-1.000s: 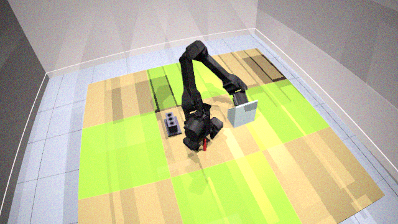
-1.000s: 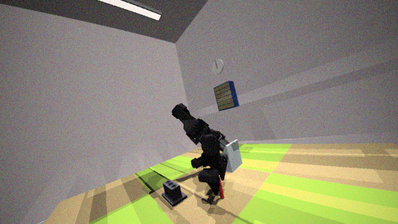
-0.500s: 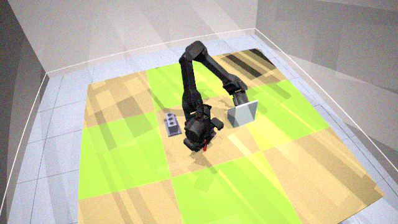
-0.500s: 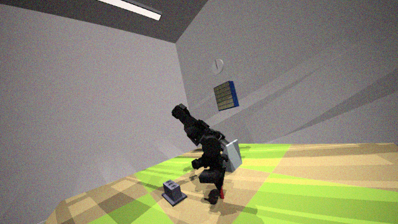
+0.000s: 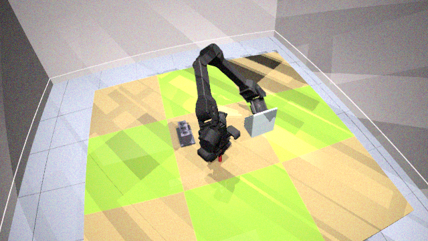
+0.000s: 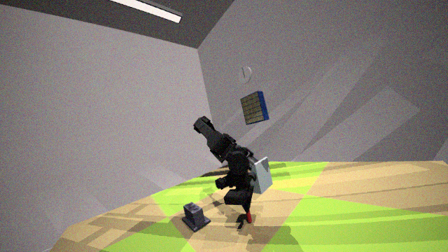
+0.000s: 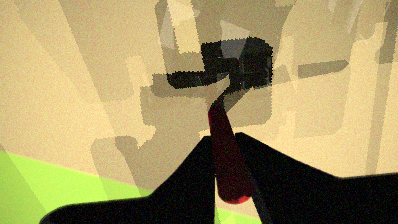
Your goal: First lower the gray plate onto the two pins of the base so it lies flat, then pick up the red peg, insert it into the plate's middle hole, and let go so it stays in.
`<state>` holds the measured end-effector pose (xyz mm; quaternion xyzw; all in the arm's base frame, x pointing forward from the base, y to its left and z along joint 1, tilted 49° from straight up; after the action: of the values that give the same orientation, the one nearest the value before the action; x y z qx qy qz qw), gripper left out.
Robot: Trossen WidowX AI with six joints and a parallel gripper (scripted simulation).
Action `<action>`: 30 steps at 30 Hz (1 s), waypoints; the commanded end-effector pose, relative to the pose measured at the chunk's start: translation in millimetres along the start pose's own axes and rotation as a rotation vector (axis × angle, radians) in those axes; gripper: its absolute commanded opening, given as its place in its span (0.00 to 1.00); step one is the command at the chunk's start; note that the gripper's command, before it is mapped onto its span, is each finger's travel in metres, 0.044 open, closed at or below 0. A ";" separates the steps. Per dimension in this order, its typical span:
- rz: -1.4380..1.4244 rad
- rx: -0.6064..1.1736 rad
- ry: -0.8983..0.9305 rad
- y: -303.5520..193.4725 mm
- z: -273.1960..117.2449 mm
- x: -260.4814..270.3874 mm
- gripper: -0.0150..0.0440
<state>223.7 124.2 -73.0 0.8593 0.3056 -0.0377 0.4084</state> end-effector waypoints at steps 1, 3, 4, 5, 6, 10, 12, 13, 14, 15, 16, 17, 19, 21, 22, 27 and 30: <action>0.008 0.005 0.006 -0.4 -10.7 2.8 0.25; 0.008 0.006 0.007 -0.5 -16.8 3.6 0.25; 0.008 0.007 0.007 -0.5 -19.8 4.0 0.25; 0.007 0.007 0.007 -0.6 -22.8 4.4 0.25; 0.007 0.007 0.008 -0.6 -25.9 4.8 0.25; 0.007 0.008 0.008 -0.9 -38.2 6.0 0.25; 0.007 0.009 0.008 -1.1 -44.4 6.5 0.25; 0.007 0.009 0.008 -1.1 -47.6 6.7 0.25; 0.007 0.009 0.008 -1.2 -50.7 7.0 0.25; 0.007 0.009 0.008 -1.2 -53.9 7.1 0.25; 0.007 0.009 0.008 -1.3 -57.1 7.3 0.25; 0.007 0.009 0.008 -1.3 -60.2 7.5 0.25; 0.007 0.009 0.008 -1.4 -66.6 7.7 0.25; 0.007 0.009 0.008 -1.5 -73.1 7.9 0.25; 0.007 0.009 0.007 -1.6 -76.3 7.9 0.25; -0.005 0.006 0.006 2.7 -66.1 9.4 0.25; -0.006 0.011 0.009 9.6 -67.1 12.0 0.25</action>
<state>220.4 174.9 -31.2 0.8607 0.3070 -0.0395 0.4041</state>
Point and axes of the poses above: the point midway between the two fingers, 35 mm back from their tips, its own z axis out along the fingers, its own x axis across the jaws, y = z × x, the point moved 3 cm from there along -z, back along the fingers, and after that the axes turned 4 degrees about -z, right-handed, at the moved point
